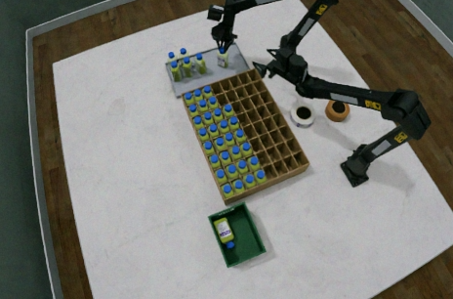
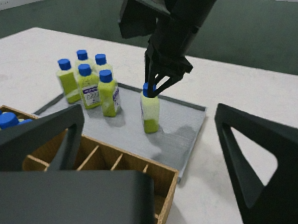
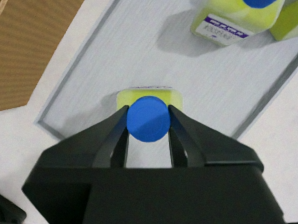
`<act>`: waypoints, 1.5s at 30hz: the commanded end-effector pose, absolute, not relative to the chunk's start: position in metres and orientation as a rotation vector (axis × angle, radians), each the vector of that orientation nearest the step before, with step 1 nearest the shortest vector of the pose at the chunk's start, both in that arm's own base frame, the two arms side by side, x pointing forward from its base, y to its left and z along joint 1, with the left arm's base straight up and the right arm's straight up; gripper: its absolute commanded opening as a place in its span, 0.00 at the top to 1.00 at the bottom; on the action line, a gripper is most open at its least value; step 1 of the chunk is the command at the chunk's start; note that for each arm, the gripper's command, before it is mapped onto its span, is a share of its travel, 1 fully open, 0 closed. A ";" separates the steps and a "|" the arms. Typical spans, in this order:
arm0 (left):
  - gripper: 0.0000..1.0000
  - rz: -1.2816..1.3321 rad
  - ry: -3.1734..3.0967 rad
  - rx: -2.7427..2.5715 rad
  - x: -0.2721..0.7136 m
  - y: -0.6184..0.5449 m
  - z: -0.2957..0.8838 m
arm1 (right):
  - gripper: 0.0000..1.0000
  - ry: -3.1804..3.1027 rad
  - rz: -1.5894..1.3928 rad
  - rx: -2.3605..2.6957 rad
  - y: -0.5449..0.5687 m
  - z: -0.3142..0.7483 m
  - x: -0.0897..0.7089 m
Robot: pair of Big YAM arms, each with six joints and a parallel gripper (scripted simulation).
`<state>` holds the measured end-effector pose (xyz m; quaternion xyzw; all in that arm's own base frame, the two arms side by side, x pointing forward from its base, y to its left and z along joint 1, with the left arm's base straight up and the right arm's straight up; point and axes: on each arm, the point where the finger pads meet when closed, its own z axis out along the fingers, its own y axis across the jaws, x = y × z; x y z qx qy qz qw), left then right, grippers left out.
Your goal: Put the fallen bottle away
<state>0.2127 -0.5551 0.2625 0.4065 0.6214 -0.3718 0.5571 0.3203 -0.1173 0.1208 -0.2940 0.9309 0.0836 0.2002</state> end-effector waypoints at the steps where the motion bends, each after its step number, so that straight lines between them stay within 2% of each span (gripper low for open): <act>1: 0.00 -0.889 1.441 0.935 0.216 -0.559 0.280 | 0.78 2.540 0.133 -0.821 -0.130 0.193 0.339; 10: 0.00 -0.888 1.434 0.923 0.220 -0.558 0.289 | 0.78 2.547 0.146 -0.822 -0.130 0.199 0.339; 22: 0.00 -0.849 1.444 0.905 0.239 -0.533 0.322 | 0.78 2.576 0.153 -0.650 -0.108 0.319 0.345; 45: 0.00 -0.797 1.477 0.869 0.262 -0.486 0.365 | 0.78 2.634 0.138 -0.154 0.006 0.317 0.406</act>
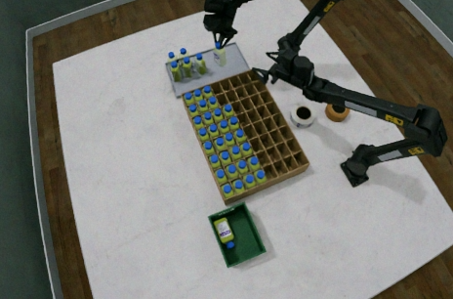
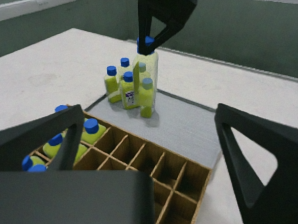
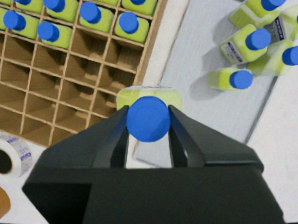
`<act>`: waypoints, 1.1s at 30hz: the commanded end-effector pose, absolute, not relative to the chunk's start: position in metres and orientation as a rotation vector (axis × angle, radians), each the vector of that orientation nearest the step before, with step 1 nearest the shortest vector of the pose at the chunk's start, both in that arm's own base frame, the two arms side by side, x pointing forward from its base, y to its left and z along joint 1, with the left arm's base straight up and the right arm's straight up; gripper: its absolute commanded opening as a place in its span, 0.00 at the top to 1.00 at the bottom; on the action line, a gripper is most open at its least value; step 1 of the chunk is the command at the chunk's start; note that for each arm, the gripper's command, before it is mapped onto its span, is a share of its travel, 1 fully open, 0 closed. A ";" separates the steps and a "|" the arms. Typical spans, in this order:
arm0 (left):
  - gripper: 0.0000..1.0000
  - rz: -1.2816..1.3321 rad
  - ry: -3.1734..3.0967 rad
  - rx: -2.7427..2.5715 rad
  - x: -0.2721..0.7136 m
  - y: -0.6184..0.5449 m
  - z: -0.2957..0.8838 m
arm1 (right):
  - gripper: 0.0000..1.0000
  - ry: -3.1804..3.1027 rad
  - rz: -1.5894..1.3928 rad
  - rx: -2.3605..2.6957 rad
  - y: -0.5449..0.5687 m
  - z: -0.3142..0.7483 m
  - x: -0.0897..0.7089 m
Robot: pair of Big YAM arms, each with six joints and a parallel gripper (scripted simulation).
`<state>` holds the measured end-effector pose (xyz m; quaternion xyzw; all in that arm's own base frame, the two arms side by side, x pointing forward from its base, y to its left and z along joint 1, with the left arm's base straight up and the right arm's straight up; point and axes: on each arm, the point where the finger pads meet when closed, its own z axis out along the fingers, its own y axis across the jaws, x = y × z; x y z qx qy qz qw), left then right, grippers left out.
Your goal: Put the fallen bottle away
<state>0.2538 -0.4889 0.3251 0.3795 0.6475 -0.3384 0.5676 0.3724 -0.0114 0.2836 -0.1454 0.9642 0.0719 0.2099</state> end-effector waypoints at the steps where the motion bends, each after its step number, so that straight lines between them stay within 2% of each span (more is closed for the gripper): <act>1: 0.00 -0.794 1.478 0.867 0.262 -0.483 0.367 | 0.78 2.635 0.135 -0.130 0.012 0.317 0.408; 13: 0.00 -0.757 1.504 0.846 0.272 -0.448 0.389 | 0.78 2.661 0.071 -0.002 0.065 0.294 0.428; 33: 0.00 -0.720 1.530 0.775 0.282 -0.412 0.413 | 0.78 2.663 0.051 -0.026 0.065 0.251 0.428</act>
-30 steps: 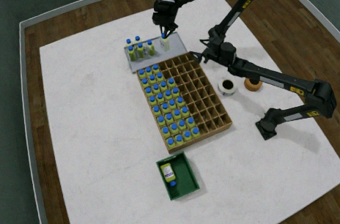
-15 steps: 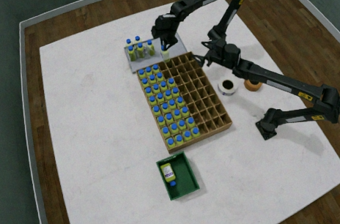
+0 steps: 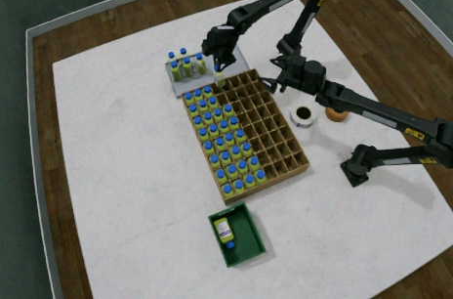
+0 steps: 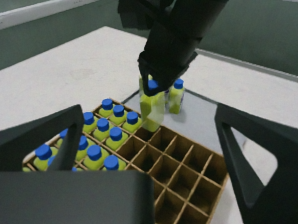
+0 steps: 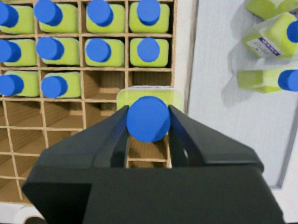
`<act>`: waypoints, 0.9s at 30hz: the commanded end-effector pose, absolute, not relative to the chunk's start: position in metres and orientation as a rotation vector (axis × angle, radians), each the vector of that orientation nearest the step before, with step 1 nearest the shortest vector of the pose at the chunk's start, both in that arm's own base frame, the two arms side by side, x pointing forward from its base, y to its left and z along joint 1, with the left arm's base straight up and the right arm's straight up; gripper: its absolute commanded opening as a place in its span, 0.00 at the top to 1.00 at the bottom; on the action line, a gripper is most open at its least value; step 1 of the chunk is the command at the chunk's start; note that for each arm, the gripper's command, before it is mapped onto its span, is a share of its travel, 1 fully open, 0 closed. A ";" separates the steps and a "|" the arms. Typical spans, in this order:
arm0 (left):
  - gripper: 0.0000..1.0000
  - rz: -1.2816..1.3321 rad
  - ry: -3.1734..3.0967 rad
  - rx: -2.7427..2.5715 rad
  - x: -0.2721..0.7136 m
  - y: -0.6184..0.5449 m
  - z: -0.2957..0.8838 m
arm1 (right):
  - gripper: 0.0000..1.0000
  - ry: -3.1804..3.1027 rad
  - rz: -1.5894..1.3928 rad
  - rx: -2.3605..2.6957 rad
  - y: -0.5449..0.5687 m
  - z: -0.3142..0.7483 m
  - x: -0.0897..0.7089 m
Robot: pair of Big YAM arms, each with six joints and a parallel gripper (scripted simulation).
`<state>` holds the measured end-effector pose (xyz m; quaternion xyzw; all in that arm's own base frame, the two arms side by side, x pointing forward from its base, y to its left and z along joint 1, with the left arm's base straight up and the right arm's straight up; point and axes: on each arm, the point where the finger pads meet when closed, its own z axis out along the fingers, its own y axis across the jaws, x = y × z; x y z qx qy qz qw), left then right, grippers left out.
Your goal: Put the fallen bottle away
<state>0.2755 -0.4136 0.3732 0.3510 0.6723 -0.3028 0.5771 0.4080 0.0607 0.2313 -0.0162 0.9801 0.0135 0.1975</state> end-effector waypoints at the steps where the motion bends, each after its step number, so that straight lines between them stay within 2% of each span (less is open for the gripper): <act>1: 0.00 -0.719 1.530 0.772 0.283 -0.410 0.414 | 0.78 2.661 0.052 -0.026 0.065 0.249 0.428; 9: 0.00 -0.716 1.525 0.778 0.280 -0.398 0.423 | 0.78 2.680 0.048 -0.027 0.064 0.224 0.423; 27: 0.00 -0.723 1.532 0.798 0.277 -0.405 0.417 | 0.78 2.655 0.057 -0.013 0.067 0.254 0.440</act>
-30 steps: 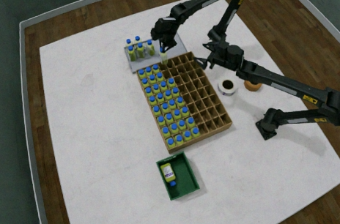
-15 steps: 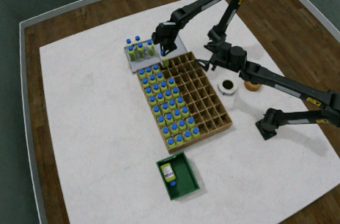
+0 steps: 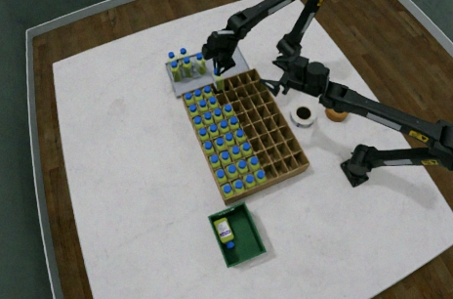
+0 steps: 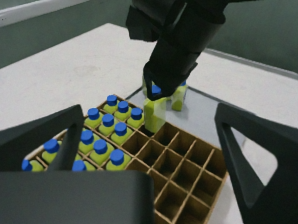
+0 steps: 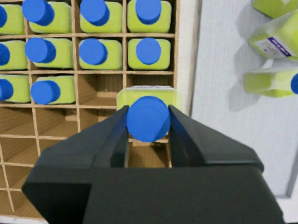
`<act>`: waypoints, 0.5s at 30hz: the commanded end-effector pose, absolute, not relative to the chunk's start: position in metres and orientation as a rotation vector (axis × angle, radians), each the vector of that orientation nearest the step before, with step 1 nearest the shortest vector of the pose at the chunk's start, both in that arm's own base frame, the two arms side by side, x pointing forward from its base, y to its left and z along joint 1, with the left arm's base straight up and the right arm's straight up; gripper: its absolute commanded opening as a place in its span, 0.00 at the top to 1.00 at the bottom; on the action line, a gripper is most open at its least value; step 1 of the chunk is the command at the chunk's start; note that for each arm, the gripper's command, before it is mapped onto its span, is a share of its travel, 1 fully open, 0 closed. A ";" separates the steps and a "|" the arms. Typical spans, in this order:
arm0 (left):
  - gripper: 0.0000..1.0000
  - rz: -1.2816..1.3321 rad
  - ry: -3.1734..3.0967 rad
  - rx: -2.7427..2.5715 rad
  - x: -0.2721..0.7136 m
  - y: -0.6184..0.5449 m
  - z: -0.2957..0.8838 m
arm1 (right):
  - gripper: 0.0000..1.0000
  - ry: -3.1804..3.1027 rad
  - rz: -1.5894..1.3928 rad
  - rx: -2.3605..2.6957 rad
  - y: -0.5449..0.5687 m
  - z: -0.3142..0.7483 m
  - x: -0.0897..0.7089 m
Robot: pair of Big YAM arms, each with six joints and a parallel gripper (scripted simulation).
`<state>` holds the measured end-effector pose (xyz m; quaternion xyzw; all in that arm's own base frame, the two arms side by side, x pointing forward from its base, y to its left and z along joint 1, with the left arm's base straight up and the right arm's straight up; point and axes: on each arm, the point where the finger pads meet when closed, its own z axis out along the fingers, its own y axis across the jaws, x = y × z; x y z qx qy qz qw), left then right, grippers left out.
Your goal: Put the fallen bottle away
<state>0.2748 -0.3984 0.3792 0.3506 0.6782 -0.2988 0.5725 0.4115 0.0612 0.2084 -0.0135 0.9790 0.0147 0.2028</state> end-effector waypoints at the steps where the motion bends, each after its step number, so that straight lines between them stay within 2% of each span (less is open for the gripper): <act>1: 0.00 -0.723 1.532 0.798 0.277 -0.405 0.417 | 0.78 2.655 0.057 -0.013 0.067 0.254 0.440; 15: 0.00 -0.723 1.532 0.798 0.277 -0.405 0.417 | 0.78 2.608 0.075 -0.002 0.068 0.241 0.433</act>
